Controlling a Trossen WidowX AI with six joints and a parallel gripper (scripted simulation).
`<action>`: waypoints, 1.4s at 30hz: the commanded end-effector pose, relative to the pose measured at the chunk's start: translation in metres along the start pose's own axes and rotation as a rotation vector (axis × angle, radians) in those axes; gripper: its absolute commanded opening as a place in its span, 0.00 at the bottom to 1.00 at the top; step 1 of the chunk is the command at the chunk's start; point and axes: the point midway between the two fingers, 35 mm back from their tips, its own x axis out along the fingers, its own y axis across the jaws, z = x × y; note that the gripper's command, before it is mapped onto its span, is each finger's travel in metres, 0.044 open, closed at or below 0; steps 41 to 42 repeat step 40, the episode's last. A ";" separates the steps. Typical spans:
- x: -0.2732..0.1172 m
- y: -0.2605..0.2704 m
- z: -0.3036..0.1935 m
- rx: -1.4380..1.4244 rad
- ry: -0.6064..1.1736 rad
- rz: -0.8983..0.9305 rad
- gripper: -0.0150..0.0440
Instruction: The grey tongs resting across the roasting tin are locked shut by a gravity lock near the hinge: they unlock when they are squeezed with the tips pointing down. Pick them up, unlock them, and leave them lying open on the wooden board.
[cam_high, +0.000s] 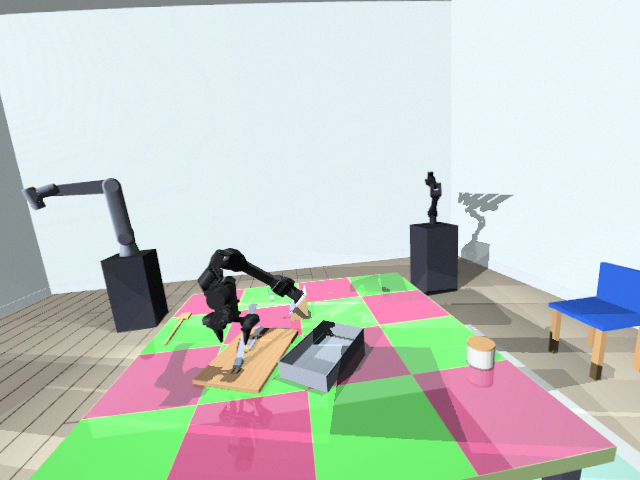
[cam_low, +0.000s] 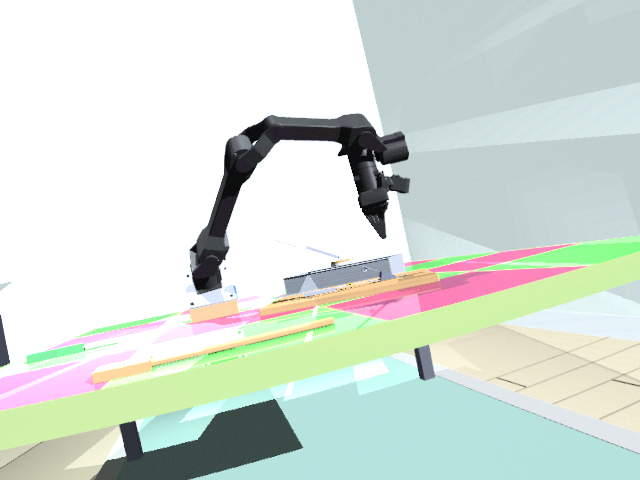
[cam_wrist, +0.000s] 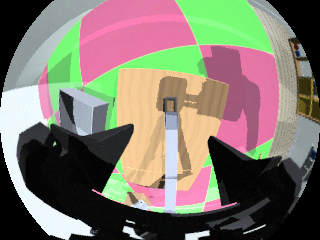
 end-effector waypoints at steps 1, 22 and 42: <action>-0.020 0.001 0.026 0.006 -0.027 0.009 1.00; -0.049 0.005 0.055 0.006 -0.063 0.023 1.00; -0.049 0.005 0.055 0.006 -0.063 0.023 1.00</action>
